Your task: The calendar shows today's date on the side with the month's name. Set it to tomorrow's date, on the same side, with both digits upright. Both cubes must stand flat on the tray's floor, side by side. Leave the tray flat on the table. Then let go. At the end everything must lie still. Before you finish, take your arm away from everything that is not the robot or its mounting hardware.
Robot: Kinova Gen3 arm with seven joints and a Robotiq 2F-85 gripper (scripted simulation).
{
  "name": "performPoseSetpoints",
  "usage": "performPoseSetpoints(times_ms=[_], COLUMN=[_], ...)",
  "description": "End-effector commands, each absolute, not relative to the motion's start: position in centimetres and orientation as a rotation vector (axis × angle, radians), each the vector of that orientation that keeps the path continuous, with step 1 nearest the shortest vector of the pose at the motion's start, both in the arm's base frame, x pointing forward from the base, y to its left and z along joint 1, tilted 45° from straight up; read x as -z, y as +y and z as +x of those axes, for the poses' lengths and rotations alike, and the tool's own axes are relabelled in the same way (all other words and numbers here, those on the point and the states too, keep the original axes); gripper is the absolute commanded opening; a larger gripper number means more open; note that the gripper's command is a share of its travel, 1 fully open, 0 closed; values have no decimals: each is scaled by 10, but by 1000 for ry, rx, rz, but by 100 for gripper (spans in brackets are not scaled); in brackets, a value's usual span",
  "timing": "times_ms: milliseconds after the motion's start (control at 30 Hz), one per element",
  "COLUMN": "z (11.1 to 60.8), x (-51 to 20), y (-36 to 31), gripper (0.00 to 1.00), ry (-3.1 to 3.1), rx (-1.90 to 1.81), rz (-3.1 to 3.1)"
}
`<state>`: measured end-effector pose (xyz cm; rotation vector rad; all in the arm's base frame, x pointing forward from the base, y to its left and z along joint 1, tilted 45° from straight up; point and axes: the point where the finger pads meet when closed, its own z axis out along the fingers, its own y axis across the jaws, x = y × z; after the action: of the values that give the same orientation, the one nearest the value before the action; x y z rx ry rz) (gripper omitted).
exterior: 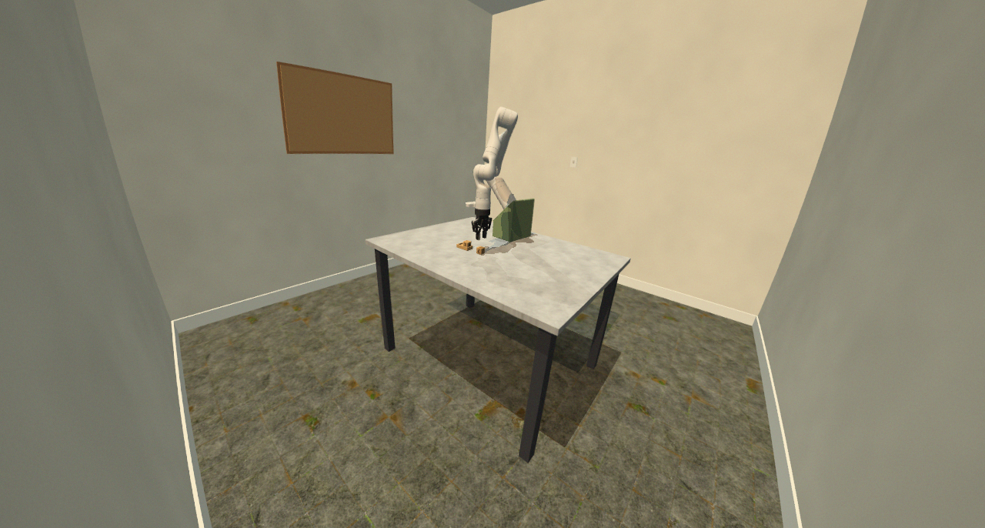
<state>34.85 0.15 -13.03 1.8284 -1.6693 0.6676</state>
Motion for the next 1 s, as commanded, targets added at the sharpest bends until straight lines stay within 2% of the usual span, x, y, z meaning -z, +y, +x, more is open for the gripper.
performPoseSetpoints(times_ms=[0,967], z=[348,346], x=[133,154], y=[-3,-24], gripper=[48,48], ry=[-1669,-1669], rx=[-667,-667], rz=[1823,1823])
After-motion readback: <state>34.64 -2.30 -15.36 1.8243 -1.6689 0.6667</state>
